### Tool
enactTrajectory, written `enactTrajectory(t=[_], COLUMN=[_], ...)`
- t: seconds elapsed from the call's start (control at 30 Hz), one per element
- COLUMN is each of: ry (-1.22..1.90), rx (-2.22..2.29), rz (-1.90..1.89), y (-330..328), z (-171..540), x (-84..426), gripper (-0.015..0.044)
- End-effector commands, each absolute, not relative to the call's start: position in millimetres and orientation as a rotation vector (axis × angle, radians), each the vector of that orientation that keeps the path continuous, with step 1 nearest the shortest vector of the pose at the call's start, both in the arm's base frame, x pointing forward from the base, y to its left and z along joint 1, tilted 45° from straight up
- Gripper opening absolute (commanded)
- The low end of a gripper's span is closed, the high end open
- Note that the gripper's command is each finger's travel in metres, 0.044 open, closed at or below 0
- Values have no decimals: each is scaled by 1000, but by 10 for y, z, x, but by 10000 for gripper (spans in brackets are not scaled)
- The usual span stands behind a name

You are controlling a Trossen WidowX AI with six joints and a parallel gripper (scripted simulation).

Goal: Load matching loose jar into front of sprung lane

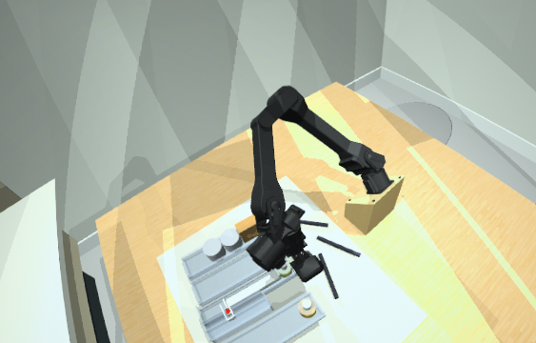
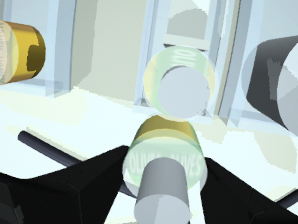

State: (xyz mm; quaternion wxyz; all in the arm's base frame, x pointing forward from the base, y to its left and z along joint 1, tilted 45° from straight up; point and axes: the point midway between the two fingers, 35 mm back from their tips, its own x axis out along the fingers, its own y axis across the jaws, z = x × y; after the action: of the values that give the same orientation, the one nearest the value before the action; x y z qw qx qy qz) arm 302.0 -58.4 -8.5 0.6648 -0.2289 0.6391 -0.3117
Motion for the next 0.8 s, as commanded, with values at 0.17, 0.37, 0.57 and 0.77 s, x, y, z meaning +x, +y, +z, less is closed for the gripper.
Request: enactTrajectory(t=[0.17,0.37,0.57,0.77], ry=[1418,1418,1418,1417], rx=[-508,-508,-508,-508], rz=[-707,-707,-707,-707], y=[-593,-596,-600,-603], z=[-53,-49,-45,-39], x=[3146,3175,3203,3231], gripper=[0,0,0,0])
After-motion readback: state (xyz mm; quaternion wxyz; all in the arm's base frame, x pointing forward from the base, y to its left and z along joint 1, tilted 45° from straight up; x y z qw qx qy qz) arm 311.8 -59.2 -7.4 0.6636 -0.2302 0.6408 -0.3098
